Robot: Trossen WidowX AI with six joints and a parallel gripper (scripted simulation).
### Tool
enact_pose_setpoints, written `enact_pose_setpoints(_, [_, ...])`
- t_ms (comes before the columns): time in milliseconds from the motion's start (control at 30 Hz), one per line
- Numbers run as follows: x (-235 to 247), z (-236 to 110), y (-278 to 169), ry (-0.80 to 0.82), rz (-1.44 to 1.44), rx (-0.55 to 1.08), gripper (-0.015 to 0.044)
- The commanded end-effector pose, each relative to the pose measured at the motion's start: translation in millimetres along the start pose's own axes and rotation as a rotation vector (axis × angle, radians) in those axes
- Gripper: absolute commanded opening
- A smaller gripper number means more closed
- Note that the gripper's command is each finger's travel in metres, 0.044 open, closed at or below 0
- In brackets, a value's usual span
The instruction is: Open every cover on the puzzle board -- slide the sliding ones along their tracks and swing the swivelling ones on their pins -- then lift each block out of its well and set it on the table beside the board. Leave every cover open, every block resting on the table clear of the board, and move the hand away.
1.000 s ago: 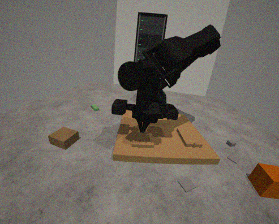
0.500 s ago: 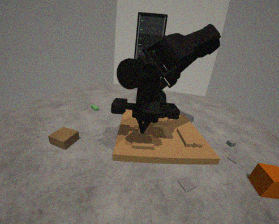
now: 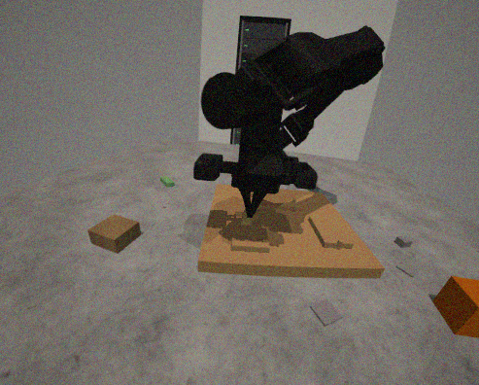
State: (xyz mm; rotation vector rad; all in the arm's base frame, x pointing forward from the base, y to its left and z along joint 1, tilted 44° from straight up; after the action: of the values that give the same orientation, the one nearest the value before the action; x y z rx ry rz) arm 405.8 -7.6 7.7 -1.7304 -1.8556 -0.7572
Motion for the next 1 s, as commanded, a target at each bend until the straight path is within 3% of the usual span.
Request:
enact_pose_setpoints(0, [1, -5, 1, -0.002, -0.005, 0.001, 0.0])
enact_pose_setpoints(467, [2, -18, -1, 0.002, 0.028, -0.001, 0.0])
enact_pose_setpoints(967, [28, -36, -71, -0.001, 0.677, 0.003, 0.0])
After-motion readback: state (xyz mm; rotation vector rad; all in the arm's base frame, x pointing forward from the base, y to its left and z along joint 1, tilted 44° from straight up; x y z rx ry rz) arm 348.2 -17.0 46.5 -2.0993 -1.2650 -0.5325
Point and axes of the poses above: the point midway between the two fingers, 35 mm back from their tips, its own z axis out along the fingers, its own x axis across the jaws, y = z × x, the point moved 2 cm from there along -z, back along the fingers, and after that the axes turned 9 degrees about z, right-handed, at the moved point
